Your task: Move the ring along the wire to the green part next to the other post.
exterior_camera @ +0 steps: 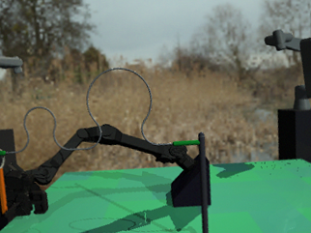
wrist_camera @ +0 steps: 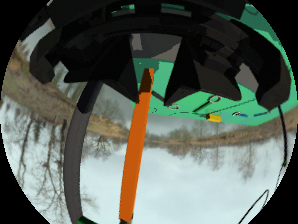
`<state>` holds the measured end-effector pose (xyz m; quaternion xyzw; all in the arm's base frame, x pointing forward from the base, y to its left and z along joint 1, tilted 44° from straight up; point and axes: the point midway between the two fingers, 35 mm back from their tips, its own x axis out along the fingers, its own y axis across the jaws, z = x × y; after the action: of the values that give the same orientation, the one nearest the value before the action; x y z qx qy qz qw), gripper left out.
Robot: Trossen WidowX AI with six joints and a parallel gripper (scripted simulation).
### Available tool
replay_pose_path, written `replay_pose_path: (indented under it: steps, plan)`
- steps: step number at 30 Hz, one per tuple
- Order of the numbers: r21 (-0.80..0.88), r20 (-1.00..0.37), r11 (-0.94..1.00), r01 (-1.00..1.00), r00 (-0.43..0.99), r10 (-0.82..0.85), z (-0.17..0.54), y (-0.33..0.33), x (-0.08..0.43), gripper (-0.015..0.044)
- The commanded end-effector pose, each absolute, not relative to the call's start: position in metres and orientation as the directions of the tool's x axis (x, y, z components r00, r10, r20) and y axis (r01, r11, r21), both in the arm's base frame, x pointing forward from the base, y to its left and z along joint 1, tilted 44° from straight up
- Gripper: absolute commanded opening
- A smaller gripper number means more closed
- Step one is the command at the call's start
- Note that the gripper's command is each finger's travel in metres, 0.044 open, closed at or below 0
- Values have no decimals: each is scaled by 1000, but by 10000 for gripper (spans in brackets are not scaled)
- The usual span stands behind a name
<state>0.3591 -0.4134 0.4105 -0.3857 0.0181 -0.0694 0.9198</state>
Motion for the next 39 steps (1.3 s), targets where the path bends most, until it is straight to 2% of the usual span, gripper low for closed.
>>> replay_pose_path:
  steps: [1,32,39]
  plan:
    - [-722,28,682,118,990,-142,416,-411,363,160]
    - [-722,28,682,118,990,-142,416,-411,363,160]
    - [-717,25,688,115,990,-140,414,-412,363,-24]
